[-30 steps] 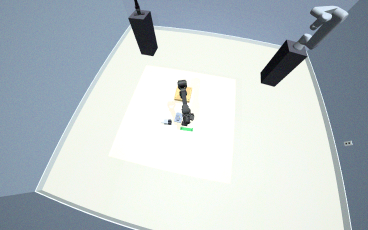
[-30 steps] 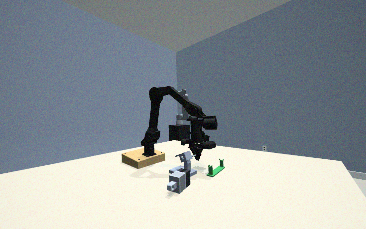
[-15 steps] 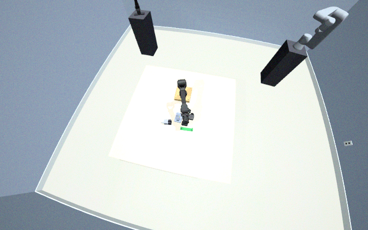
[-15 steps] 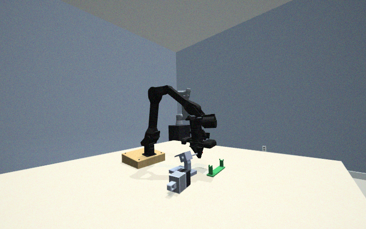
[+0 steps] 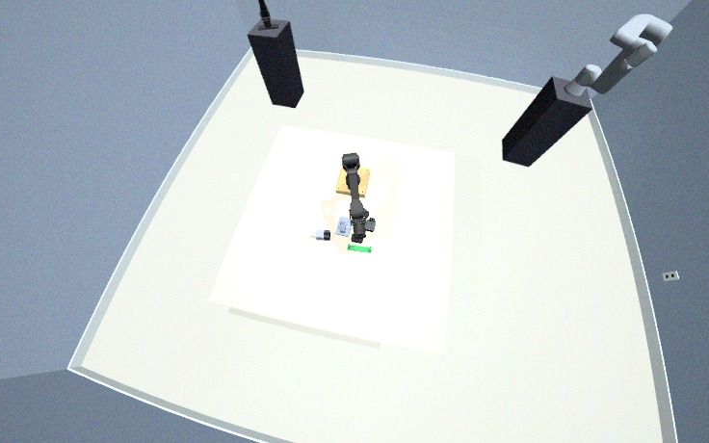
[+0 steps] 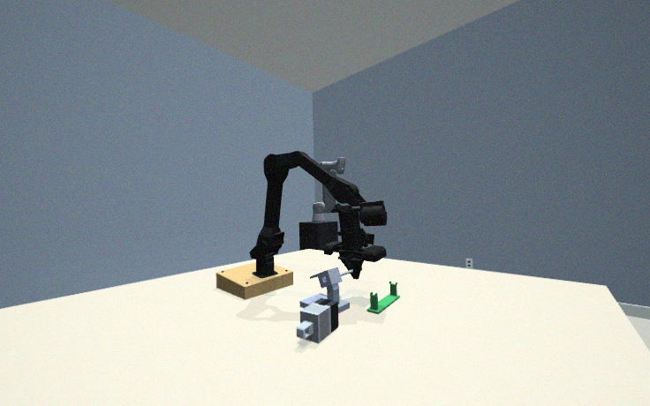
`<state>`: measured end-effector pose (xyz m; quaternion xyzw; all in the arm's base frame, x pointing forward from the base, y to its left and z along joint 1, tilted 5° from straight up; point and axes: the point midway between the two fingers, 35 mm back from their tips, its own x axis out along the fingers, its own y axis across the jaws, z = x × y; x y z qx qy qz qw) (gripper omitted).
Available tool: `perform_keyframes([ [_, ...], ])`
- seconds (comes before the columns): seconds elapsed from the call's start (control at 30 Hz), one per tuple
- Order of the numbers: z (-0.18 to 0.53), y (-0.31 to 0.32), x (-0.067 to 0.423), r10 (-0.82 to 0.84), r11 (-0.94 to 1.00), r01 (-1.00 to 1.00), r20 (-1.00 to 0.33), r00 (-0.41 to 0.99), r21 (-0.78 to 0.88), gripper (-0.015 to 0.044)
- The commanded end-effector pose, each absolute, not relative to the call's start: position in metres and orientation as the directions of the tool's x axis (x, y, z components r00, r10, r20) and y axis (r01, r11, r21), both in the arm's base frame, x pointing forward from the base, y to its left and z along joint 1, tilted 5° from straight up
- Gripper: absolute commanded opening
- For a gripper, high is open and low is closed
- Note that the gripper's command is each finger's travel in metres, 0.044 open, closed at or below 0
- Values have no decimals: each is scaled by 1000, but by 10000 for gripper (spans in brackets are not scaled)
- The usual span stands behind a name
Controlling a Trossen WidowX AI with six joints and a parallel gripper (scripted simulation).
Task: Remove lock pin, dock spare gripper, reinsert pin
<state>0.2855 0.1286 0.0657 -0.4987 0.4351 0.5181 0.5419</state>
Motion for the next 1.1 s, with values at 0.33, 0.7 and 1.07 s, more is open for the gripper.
perform_keyframes([
  [0.33,68,139,286,130,-34,-996,-988,82,-88,0],
  [0.7,67,146,286,128,-34,-996,-989,79,-84,0],
  [1.07,67,154,286,126,-34,-996,-989,73,-78,0],
])
